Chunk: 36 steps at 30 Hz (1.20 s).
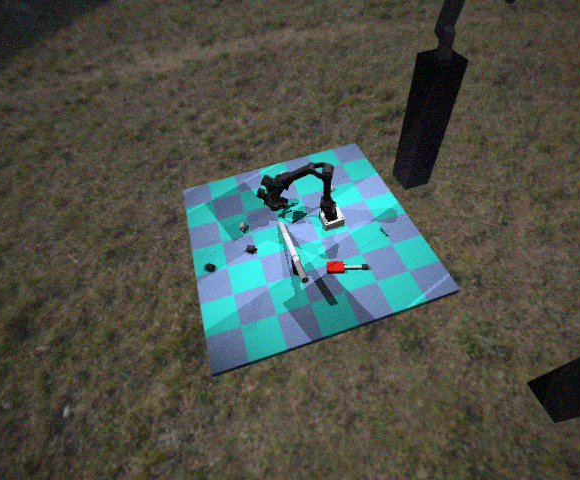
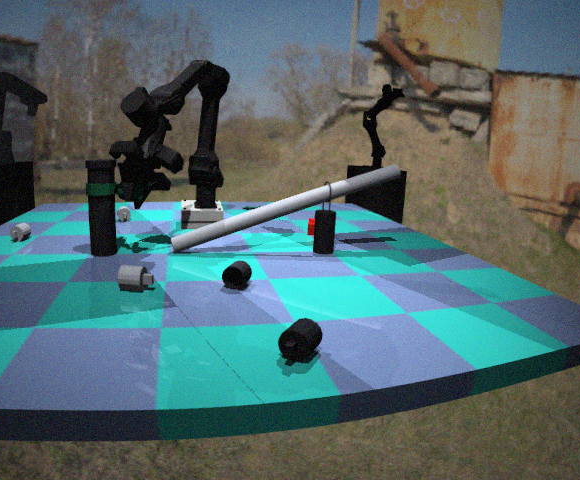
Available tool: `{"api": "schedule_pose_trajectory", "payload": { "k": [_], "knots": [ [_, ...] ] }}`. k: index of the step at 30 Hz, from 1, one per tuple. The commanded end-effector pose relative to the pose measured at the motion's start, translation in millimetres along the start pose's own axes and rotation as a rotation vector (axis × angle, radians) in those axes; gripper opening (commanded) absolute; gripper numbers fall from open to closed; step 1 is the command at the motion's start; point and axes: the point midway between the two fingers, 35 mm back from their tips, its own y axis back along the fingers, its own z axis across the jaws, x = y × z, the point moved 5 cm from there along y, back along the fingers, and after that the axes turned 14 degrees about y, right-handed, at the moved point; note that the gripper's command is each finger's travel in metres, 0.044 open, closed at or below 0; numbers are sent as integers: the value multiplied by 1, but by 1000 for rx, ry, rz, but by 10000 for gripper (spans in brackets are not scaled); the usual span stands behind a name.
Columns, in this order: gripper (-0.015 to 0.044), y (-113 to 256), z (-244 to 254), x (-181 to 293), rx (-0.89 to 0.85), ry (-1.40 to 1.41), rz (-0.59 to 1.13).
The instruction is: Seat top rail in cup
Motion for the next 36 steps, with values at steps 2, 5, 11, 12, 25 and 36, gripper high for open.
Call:
{"api": "schedule_pose_trajectory", "payload": {
  "k": [2, 5, 11, 12, 25, 36],
  "knots": [
    [0, 3, 5, 0, 4, 39, -19],
    [0, 4, 7, 1, 8, 66, -34],
    [0, 5, 8, 1, 9, 75, -39],
    [0, 5, 9, 1, 10, 83, -43],
    [0, 9, 16, 3, 20, 162, -87],
    [0, 12, 22, 4, 27, 220, -119]
  ]
}}
